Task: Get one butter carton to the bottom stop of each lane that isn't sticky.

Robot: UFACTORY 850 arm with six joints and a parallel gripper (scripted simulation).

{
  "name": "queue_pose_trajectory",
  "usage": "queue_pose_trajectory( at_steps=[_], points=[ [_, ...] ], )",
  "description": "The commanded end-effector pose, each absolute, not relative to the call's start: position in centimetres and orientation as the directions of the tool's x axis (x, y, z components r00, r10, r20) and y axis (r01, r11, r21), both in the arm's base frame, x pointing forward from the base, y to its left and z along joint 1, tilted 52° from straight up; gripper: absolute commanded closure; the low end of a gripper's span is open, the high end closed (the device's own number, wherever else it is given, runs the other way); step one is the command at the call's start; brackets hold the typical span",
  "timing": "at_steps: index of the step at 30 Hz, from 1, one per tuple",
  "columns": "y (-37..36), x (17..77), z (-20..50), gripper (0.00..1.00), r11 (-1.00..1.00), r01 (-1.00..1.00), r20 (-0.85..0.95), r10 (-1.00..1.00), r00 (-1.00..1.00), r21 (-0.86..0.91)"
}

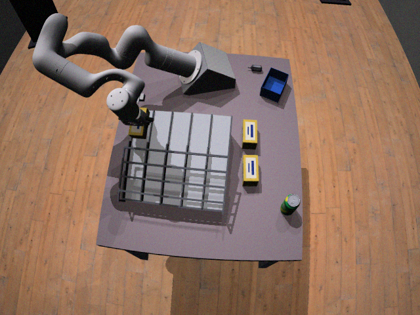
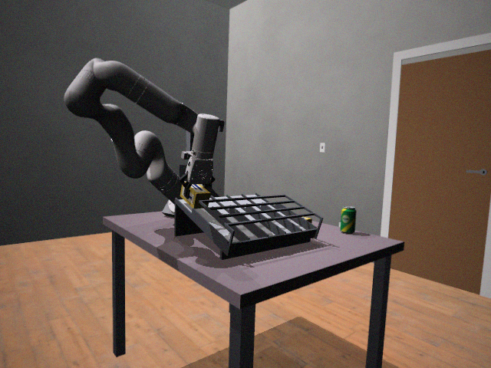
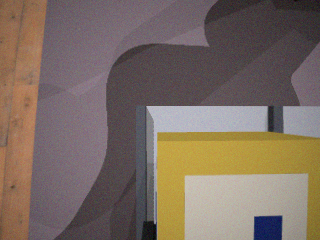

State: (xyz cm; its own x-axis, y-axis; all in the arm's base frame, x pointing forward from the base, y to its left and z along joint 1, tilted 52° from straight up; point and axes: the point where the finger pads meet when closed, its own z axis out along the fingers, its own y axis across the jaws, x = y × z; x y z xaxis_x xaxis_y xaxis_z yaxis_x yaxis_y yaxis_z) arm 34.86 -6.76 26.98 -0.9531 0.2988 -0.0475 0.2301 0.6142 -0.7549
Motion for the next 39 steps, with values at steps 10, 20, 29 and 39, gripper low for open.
queue_pose_trajectory(
  at_steps=[10, 20, 29, 39],
  points=[
    [-6.99, 34.88, 26.9, 1.0, 0.614, 0.231, -0.048, 0.298, -0.953, -0.754],
    [-7.12, 34.8, 26.74, 1.0, 0.614, 0.231, -0.048, 0.298, -0.953, -0.754],
    [-7.12, 34.8, 26.74, 1.0, 0.614, 0.231, -0.048, 0.298, -0.953, -0.754],
    [-7.29, 34.76, 26.55, 1.0, 0.614, 0.231, -0.048, 0.298, -0.953, -0.754]
  ],
)
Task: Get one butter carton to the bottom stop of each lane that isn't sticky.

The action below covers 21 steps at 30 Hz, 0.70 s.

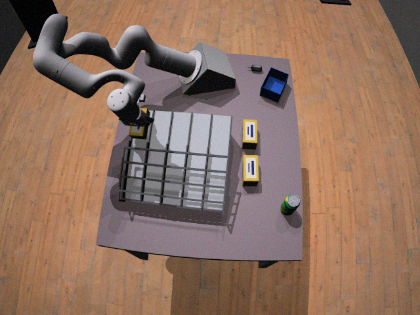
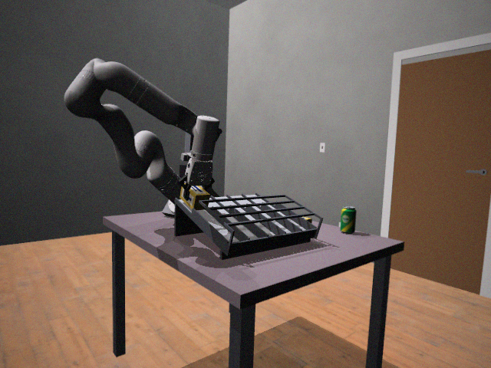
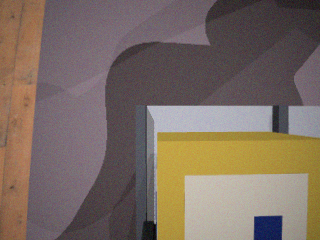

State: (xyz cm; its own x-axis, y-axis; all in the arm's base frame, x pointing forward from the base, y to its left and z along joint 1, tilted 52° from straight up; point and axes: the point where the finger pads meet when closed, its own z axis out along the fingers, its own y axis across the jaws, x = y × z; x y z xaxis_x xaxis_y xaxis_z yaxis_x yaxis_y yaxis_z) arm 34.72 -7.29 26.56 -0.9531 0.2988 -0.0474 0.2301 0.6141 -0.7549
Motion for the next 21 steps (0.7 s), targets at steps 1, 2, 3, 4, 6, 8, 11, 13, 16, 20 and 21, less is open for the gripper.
queue_pose_trajectory(
  at_steps=[1, 2, 3, 4, 6, 8, 11, 13, 16, 20, 21],
  points=[
    [-7.29, 34.76, 26.55, 1.0, 0.614, 0.231, -0.048, 0.298, -0.953, -0.754],
    [-7.29, 34.76, 26.55, 1.0, 0.614, 0.231, -0.048, 0.298, -0.953, -0.754],
    [-7.29, 34.76, 26.55, 1.0, 0.614, 0.231, -0.048, 0.298, -0.953, -0.754],
    [-7.29, 34.76, 26.55, 1.0, 0.614, 0.231, -0.048, 0.298, -0.953, -0.754],
    [-7.29, 34.76, 26.55, 1.0, 0.614, 0.231, -0.048, 0.298, -0.953, -0.754],
    [-7.29, 34.76, 26.55, 1.0, 0.614, 0.231, -0.048, 0.298, -0.953, -0.754],
    [-7.29, 34.76, 26.55, 1.0, 0.614, 0.231, -0.048, 0.298, -0.953, -0.754],
    [-7.29, 34.76, 26.55, 1.0, 0.614, 0.231, -0.048, 0.298, -0.953, -0.754],
    [-7.49, 34.74, 26.34, 1.0, 0.614, 0.231, -0.048, 0.298, -0.953, -0.754],
    [-7.49, 34.74, 26.34, 1.0, 0.614, 0.231, -0.048, 0.298, -0.953, -0.754],
    [-7.49, 34.74, 26.34, 1.0, 0.614, 0.231, -0.048, 0.298, -0.953, -0.754]
  ],
)
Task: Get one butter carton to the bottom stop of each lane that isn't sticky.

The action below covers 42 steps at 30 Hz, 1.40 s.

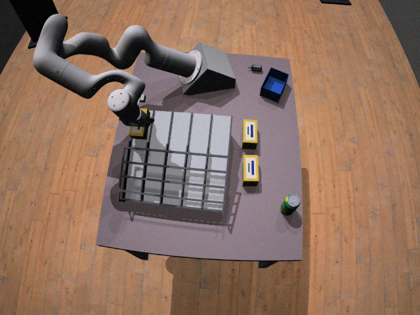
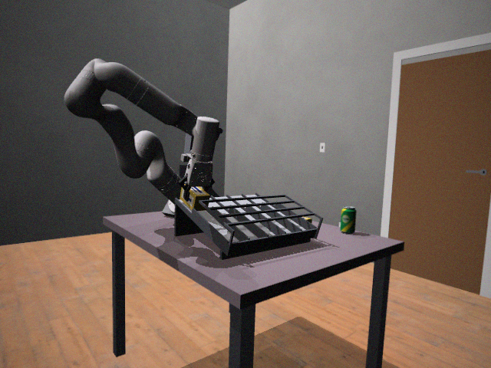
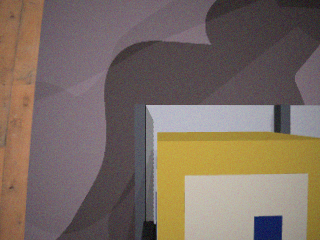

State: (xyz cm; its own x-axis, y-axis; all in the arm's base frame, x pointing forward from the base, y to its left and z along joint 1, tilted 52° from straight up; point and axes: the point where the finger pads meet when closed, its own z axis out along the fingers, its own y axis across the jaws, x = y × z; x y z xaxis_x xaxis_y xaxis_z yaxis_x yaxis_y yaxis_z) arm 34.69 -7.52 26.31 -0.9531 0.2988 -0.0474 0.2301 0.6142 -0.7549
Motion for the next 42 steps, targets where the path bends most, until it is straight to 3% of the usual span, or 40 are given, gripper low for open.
queue_pose_trajectory(
  at_steps=[1, 42],
  points=[
    [-7.49, 34.74, 26.34, 1.0, 0.614, 0.231, -0.048, 0.298, -0.953, -0.754],
    [-7.88, 34.66, 26.04, 1.0, 0.615, 0.231, -0.049, 0.298, -0.953, -0.754]
  ],
)
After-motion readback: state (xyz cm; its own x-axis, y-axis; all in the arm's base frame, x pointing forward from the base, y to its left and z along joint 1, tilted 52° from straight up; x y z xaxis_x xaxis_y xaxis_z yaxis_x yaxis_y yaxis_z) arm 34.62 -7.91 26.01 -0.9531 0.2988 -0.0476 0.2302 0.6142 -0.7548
